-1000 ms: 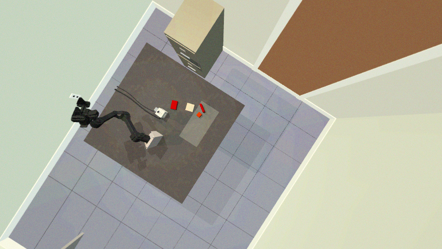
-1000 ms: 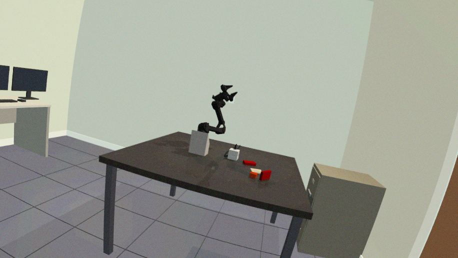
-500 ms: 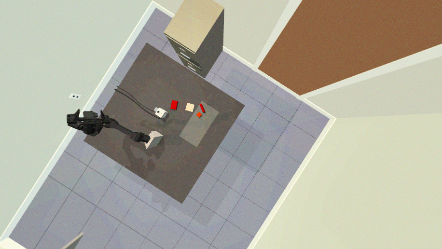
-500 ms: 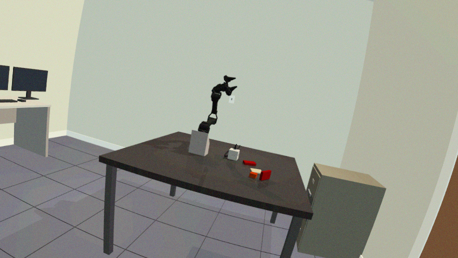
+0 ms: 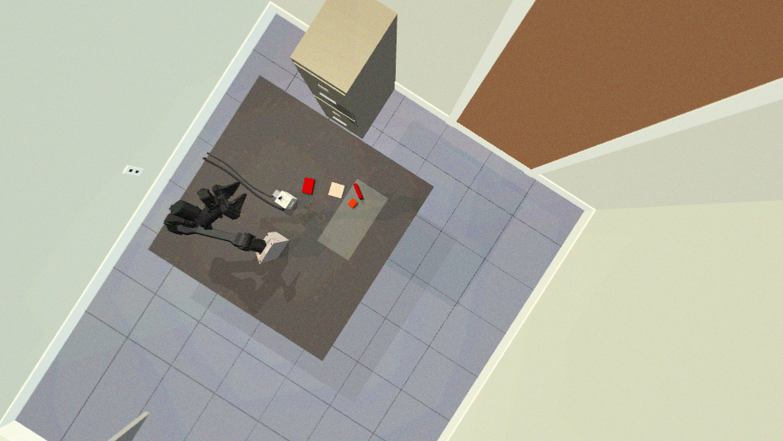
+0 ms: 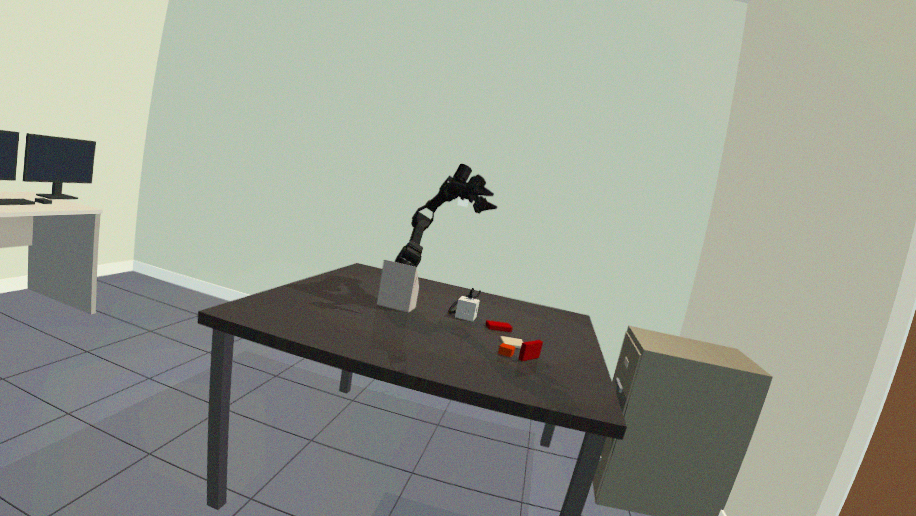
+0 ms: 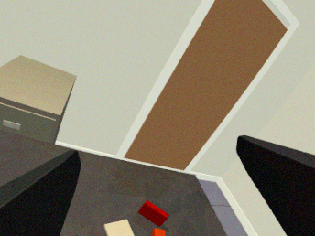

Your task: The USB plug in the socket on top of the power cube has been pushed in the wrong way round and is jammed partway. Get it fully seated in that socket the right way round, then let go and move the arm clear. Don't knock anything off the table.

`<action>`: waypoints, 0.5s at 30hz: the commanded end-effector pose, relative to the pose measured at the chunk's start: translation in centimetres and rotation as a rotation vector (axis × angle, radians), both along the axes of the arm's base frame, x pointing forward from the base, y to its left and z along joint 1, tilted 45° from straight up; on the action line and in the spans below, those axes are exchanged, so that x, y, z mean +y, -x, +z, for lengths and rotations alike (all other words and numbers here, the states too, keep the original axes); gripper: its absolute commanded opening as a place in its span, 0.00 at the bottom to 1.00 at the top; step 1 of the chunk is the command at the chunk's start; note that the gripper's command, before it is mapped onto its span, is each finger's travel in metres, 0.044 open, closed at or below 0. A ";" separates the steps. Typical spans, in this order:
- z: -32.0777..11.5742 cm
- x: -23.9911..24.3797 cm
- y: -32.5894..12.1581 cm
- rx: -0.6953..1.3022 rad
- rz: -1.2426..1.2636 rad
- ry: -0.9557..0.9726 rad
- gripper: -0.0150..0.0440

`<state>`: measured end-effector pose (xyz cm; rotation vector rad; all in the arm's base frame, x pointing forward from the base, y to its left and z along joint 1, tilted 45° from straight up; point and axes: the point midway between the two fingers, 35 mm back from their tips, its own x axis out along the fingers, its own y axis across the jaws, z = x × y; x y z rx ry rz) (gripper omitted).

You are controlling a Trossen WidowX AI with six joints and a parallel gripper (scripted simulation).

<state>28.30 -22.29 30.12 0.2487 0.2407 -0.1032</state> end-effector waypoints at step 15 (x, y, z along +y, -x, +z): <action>-18.2 20.3 -2.7 1.144 -0.323 -1.422 1.00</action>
